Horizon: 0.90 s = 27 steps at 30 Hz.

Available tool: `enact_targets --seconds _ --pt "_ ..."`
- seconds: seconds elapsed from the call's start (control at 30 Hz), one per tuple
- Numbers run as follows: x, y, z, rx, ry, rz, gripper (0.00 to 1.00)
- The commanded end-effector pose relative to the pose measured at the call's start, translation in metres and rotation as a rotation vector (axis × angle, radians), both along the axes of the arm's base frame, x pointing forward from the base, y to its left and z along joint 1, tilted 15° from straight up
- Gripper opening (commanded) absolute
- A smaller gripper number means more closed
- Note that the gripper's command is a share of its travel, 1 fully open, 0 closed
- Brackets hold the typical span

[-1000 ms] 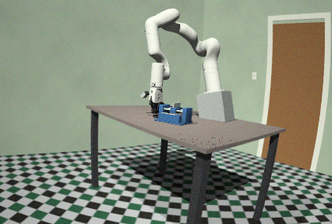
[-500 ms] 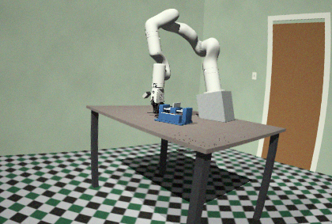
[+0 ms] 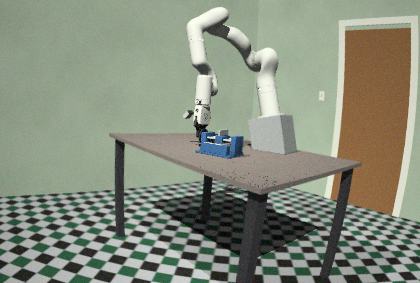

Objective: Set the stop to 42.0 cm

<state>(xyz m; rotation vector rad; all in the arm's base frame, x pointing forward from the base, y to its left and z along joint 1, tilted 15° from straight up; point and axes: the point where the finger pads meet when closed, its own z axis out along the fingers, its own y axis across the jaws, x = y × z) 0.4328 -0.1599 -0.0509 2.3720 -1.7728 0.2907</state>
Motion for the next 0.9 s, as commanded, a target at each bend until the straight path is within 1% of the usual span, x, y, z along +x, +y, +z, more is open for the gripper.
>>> enact_targets --seconds 0.0,0.53,0.87 --pt "0.002 0.003 0.008 0.000 0.000 0.000 0.06" --pt "0.015 0.010 0.020 0.000 0.000 0.000 0.06" --pt "0.026 0.013 0.022 0.000 0.000 0.000 0.06"
